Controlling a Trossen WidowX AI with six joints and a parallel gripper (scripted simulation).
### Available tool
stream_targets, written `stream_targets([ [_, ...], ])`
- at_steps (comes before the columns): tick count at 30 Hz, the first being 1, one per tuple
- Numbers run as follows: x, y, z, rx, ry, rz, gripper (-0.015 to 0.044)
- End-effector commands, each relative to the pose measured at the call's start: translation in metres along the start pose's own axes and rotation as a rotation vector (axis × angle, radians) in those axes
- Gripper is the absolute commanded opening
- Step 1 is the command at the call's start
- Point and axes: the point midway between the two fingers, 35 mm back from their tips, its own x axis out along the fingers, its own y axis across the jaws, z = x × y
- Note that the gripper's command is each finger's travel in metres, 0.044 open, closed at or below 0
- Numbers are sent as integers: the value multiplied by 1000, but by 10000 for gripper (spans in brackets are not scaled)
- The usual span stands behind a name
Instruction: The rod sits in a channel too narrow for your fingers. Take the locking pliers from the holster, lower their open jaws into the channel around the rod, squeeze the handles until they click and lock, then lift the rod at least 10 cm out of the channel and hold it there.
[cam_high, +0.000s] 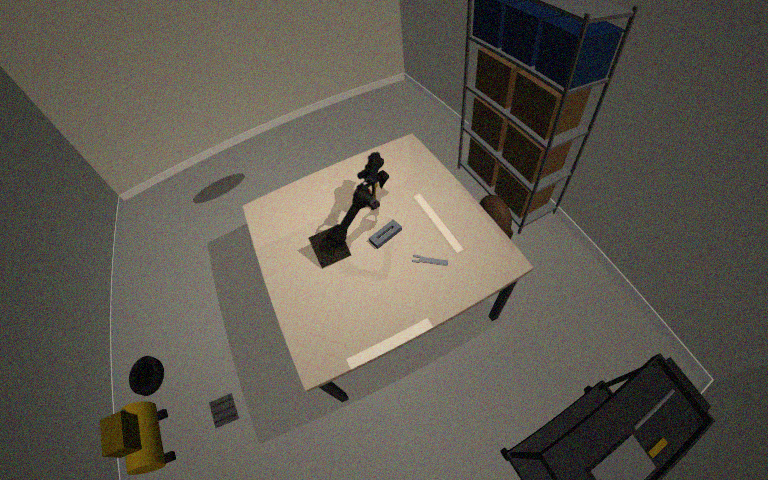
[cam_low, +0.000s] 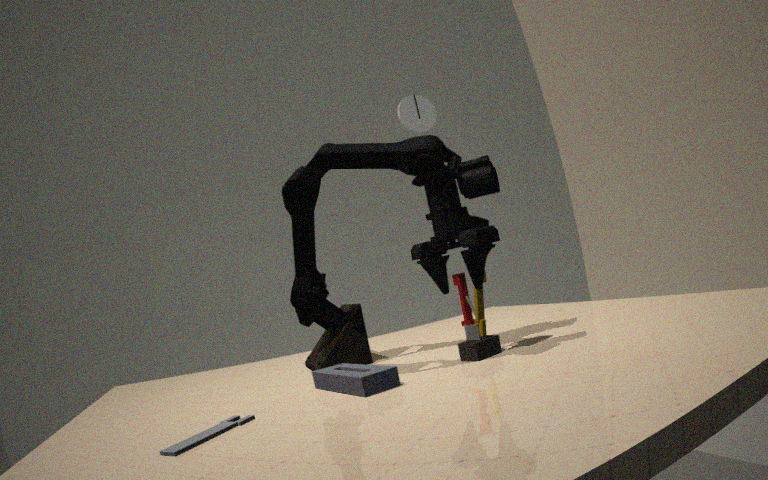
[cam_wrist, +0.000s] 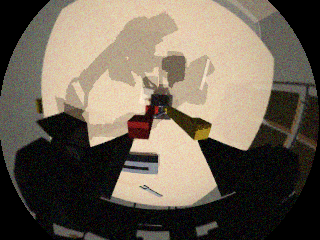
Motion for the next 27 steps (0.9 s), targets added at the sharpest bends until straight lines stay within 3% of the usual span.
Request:
stream_targets([
  [1,-2,0,21,2,-5,-3,440],
  [27,25,0,23,2,-5,-3,440],
])
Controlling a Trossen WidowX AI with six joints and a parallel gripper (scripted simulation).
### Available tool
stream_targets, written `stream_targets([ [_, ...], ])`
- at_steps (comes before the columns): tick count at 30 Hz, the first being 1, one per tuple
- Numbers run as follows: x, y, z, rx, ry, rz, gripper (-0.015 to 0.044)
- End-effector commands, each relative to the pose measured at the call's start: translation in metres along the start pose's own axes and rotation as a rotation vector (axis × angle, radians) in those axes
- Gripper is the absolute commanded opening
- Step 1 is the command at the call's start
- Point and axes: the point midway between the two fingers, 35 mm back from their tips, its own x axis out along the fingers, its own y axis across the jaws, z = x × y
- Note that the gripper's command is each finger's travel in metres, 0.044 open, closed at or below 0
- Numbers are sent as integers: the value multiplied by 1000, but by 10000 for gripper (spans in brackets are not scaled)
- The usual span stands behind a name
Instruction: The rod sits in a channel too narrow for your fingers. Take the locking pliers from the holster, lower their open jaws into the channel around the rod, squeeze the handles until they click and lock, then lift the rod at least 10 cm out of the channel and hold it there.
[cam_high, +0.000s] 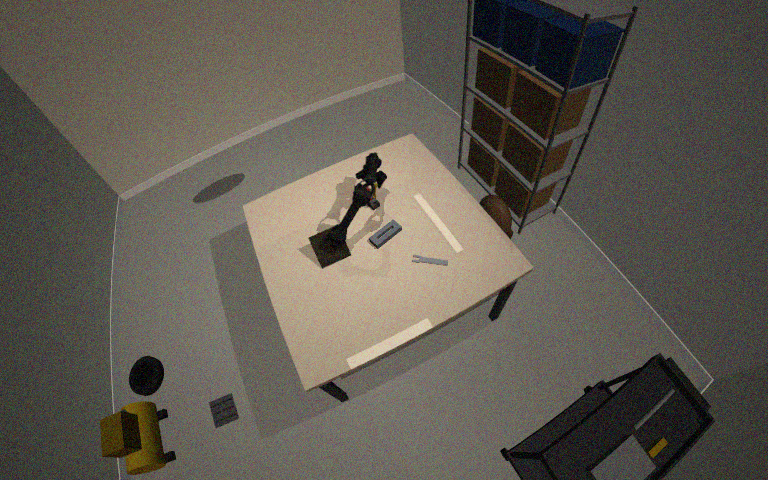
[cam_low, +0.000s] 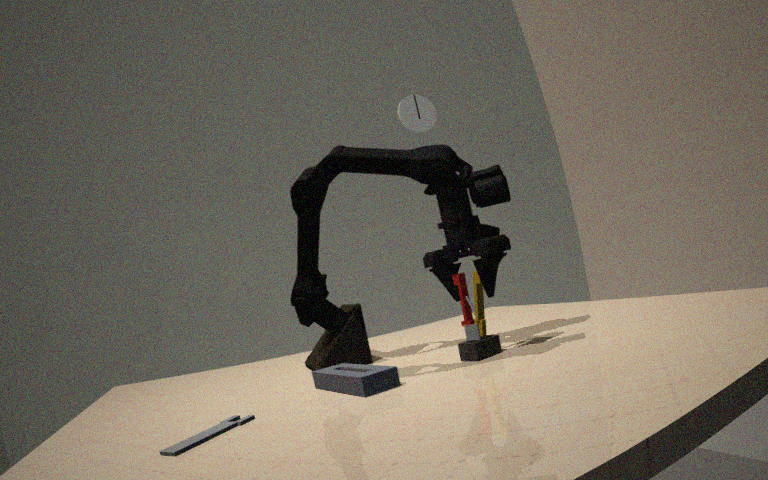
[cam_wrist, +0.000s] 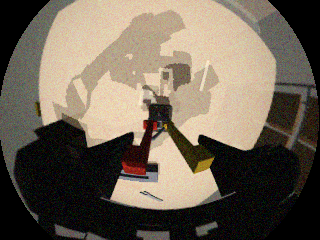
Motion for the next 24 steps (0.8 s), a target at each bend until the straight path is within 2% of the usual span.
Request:
stream_targets([
  [1,9,1,-1,-9,7,0,440],
  [24,10,1,-1,-9,7,0,415],
])
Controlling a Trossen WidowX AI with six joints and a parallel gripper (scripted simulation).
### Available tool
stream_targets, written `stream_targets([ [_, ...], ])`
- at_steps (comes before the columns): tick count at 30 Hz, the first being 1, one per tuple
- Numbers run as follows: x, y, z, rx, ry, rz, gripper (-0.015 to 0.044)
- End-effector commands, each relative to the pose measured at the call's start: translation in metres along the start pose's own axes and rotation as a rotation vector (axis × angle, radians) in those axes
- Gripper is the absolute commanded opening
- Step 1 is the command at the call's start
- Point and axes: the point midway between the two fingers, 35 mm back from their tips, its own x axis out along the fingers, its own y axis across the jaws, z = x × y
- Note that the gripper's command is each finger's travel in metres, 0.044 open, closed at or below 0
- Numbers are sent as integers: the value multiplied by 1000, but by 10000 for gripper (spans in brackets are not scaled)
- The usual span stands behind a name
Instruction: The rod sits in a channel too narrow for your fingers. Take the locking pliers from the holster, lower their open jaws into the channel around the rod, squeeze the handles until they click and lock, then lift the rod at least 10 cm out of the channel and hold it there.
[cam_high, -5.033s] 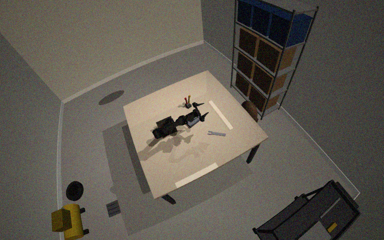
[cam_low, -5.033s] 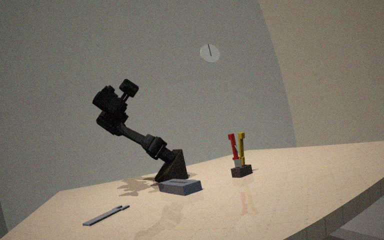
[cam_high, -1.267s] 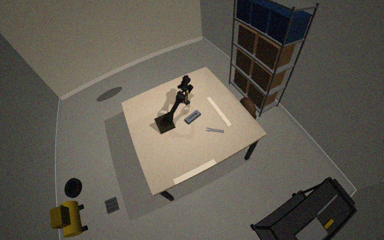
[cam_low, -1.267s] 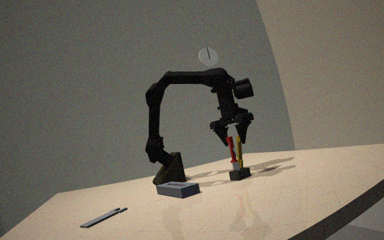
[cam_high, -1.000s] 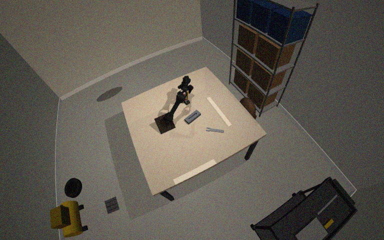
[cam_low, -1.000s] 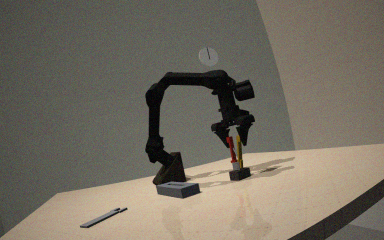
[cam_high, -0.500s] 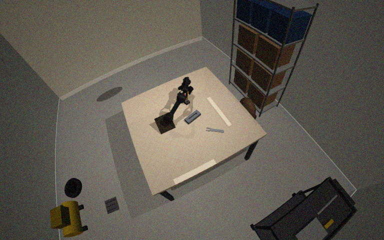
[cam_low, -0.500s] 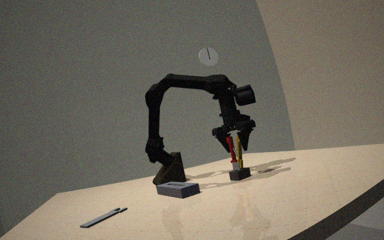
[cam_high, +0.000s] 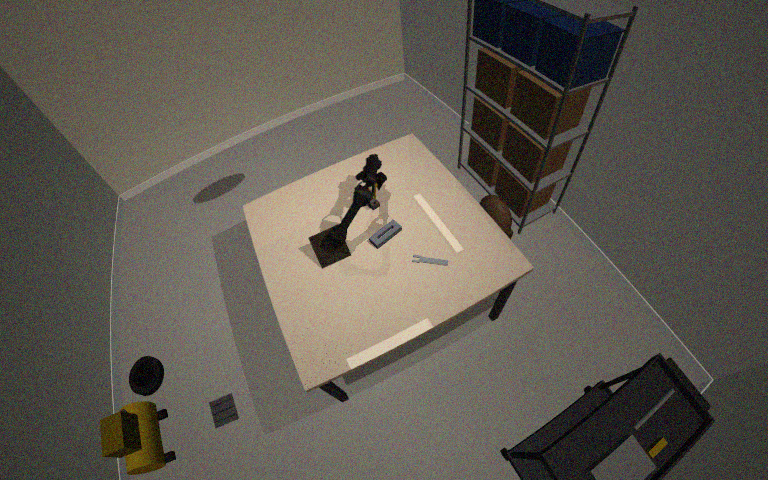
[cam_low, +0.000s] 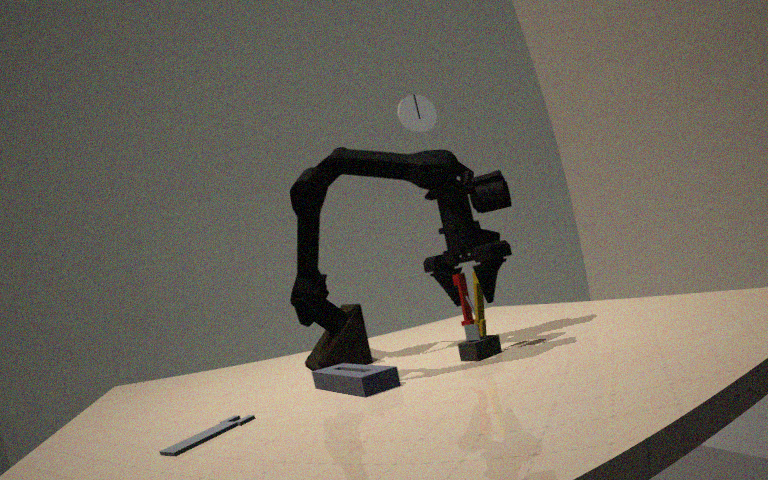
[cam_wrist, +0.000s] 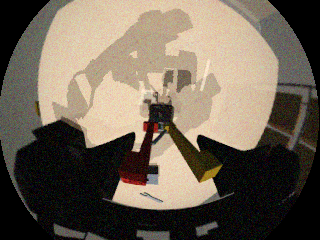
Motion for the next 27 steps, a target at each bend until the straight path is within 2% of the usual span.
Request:
stream_targets([
  [1,0,-1,0,-6,4,-4,413],
  [27,0,-1,0,-6,4,-4,379],
])
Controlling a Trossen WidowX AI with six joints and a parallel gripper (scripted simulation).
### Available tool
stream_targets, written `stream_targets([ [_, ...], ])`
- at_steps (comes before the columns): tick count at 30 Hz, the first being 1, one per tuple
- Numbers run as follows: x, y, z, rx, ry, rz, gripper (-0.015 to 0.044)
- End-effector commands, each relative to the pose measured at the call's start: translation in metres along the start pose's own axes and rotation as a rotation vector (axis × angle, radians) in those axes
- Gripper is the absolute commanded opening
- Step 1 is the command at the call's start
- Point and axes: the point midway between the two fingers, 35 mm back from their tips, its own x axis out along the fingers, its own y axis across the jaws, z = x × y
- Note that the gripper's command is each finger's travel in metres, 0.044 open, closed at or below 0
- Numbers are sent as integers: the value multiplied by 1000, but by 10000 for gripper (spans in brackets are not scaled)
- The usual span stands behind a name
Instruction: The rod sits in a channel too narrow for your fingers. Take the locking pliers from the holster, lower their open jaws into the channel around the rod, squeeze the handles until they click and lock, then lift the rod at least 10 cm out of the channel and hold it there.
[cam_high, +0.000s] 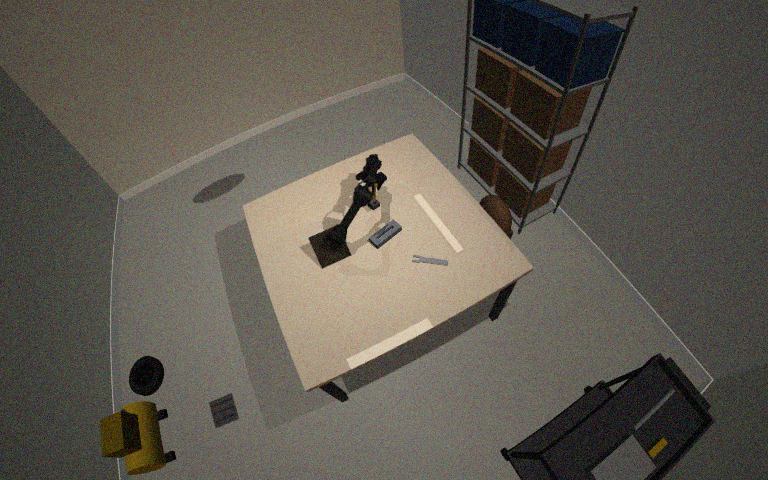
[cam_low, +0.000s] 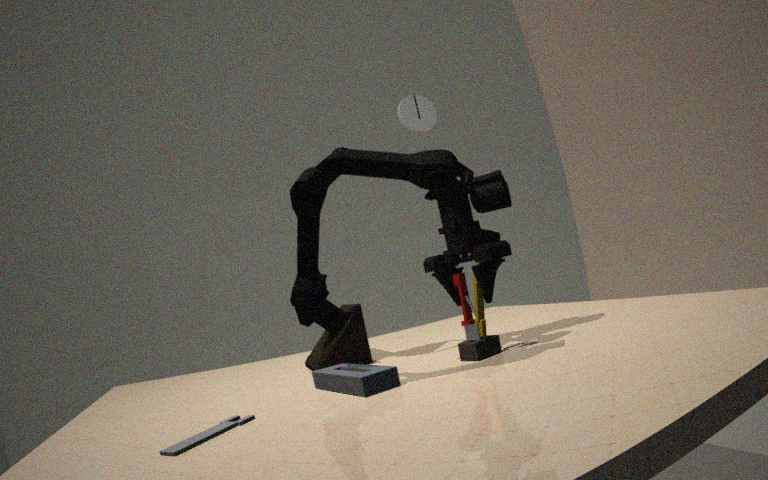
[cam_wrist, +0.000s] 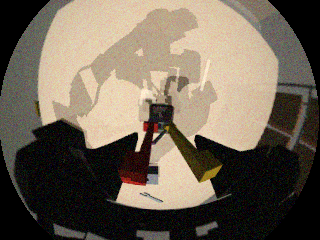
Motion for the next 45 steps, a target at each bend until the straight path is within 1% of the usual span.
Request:
stream_targets([
  [1,0,-1,0,-6,4,-4,377],
  [35,0,-1,0,-6,4,-4,333],
  [36,0,-1,0,-6,4,-4,316],
  [45,-3,-1,0,-6,3,-5,316],
])
